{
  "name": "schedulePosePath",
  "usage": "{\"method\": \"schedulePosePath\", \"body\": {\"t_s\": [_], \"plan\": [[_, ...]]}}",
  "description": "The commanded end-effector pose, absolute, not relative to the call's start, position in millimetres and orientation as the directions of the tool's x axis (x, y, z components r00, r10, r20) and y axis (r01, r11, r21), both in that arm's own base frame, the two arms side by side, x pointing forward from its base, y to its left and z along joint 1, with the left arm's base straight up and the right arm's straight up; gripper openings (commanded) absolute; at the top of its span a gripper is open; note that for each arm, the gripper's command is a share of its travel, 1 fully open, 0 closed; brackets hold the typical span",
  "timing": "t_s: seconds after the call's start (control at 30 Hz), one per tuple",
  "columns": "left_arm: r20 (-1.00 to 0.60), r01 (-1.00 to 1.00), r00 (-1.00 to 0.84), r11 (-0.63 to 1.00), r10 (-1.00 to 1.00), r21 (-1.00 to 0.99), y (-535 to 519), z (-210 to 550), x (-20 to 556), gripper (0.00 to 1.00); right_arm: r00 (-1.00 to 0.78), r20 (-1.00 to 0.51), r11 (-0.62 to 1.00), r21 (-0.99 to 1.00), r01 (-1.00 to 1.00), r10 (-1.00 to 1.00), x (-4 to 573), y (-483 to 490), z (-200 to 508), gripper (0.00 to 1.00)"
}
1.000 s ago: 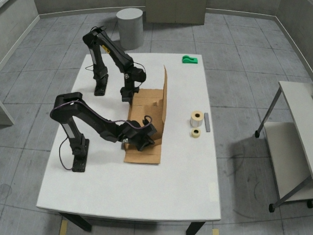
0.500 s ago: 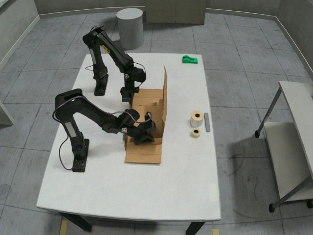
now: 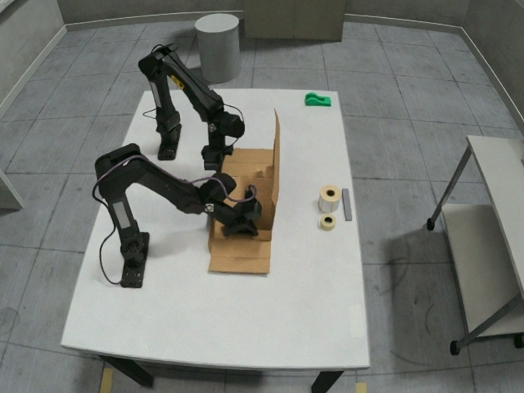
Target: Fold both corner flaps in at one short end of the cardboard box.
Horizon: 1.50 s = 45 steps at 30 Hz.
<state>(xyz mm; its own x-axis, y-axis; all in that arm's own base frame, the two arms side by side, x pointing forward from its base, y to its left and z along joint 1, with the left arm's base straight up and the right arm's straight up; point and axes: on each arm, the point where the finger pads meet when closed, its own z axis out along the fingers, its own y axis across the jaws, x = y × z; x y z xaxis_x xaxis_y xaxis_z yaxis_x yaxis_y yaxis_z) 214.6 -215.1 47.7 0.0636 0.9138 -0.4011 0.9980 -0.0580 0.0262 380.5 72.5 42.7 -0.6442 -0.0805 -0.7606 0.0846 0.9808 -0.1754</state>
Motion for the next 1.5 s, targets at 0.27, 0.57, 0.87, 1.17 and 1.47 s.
{"method": "schedulePosePath", "body": {"t_s": [0.27,0.57,0.87,1.17,1.47], "plan": [[-0.429,0.997,0.077,-0.063,0.900,0.047,-220,57,217,0.03,-0.627,-0.778,0.976,-0.169,0.139,-0.045,388,70,56,0.07],[-0.429,0.997,0.077,-0.063,0.900,0.047,-220,57,217,0.03,-0.637,-0.769,0.975,-0.177,0.135,-0.052,356,69,63,0.41],[-0.429,0.997,0.077,-0.063,0.900,0.047,-220,57,217,0.03,-0.630,-0.776,0.976,-0.165,0.143,-0.039,330,79,93,0.27],[-0.429,0.997,0.077,-0.063,0.900,0.047,-220,57,217,0.03,-0.723,-0.631,0.945,0.051,0.322,0.280,304,78,77,0.27],[-0.429,0.997,0.077,-0.063,0.900,0.047,-220,57,217,0.03,-0.675,-0.438,0.793,0.181,0.581,0.594,291,68,73,0.27]]}}
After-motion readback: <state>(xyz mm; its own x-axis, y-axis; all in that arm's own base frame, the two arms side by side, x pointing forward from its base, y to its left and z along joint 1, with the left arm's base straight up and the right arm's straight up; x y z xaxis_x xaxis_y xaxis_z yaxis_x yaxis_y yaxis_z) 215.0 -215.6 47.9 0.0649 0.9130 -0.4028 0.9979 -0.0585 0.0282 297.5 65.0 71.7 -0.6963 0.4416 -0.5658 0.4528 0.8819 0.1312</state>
